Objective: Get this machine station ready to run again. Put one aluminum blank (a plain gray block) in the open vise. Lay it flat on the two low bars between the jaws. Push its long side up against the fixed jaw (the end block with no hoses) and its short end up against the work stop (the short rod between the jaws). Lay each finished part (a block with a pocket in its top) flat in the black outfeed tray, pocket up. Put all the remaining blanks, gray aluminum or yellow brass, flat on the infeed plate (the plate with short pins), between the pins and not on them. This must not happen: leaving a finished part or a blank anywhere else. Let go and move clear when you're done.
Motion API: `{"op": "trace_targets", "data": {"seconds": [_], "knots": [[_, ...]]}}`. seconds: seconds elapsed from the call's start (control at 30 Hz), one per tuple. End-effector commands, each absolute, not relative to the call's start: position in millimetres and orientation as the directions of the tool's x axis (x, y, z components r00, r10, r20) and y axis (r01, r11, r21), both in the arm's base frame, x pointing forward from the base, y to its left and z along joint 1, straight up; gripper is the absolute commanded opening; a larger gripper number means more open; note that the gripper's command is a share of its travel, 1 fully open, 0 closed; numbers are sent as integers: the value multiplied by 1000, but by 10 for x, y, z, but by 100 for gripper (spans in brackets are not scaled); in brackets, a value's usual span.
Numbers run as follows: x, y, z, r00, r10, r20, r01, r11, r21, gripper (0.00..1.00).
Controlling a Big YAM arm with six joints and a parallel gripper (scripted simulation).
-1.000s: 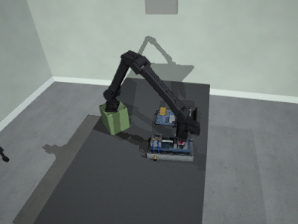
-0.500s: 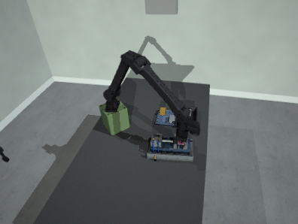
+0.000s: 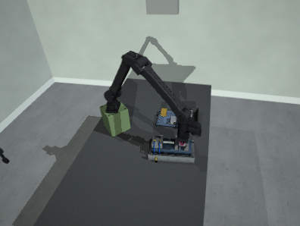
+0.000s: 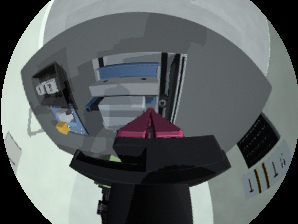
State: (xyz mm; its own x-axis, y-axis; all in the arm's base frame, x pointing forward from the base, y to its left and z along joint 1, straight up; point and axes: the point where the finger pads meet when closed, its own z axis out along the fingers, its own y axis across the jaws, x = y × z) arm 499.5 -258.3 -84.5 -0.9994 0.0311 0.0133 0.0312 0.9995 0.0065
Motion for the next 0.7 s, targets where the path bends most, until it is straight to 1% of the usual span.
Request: {"op": "trace_targets", "data": {"seconds": [0.0, 0.67], "knots": [[5147, -2577, -637, -999, 34, -35, 34, 999, -12, 0], [5125, -2505, -647, -999, 34, -30, 34, 999, -9, 0]]}}
